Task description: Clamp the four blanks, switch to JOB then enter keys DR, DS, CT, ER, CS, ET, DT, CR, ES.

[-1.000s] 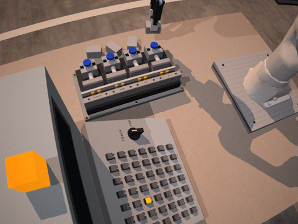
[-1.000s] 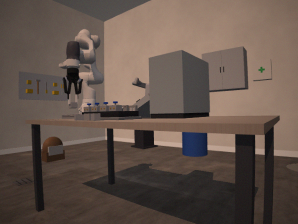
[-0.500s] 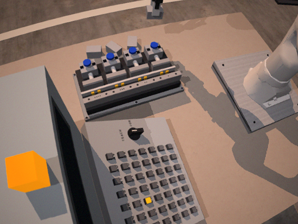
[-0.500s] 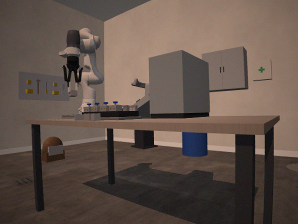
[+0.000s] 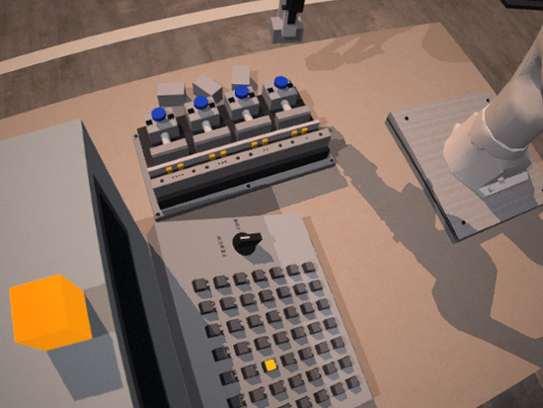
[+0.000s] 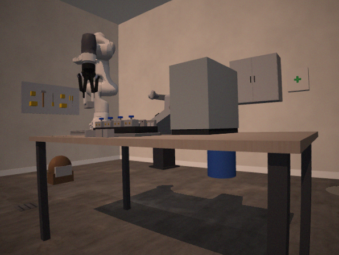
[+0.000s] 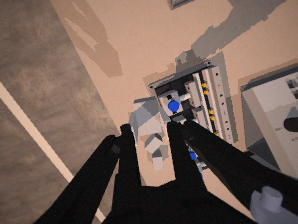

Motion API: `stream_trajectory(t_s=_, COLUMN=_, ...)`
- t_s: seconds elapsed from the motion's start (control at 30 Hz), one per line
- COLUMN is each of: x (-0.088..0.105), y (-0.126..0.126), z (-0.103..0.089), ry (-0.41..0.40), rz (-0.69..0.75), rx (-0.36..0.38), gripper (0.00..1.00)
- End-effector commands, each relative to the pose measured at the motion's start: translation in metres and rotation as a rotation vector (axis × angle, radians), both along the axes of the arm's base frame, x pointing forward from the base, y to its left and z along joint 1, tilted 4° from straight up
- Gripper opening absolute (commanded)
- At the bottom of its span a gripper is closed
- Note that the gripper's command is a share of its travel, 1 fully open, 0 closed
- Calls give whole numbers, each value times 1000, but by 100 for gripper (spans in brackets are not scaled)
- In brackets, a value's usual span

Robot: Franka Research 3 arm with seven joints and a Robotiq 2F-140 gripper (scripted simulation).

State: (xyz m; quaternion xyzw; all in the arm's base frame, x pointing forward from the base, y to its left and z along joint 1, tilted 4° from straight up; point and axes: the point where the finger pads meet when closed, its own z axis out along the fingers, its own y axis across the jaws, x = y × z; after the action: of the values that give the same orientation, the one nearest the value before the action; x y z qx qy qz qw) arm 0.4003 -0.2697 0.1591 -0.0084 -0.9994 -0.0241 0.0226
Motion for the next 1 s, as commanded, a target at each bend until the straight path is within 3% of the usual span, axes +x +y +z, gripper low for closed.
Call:
stream_trajectory(t_s=0.0, x=9, y=54, z=6, ry=-7, rz=57, rx=8, gripper=0)
stream_trajectory(t_s=0.13, x=4, y=133, z=9, ry=-9, rz=161, rx=11, gripper=0)
stream_trajectory(t_s=0.27, x=-4, y=169, z=8, ry=-7, rz=211, rx=7, gripper=0)
stream_trajectory(t_s=0.97, x=-5, y=170, z=8, ry=-6, rz=214, rx=7, gripper=0)
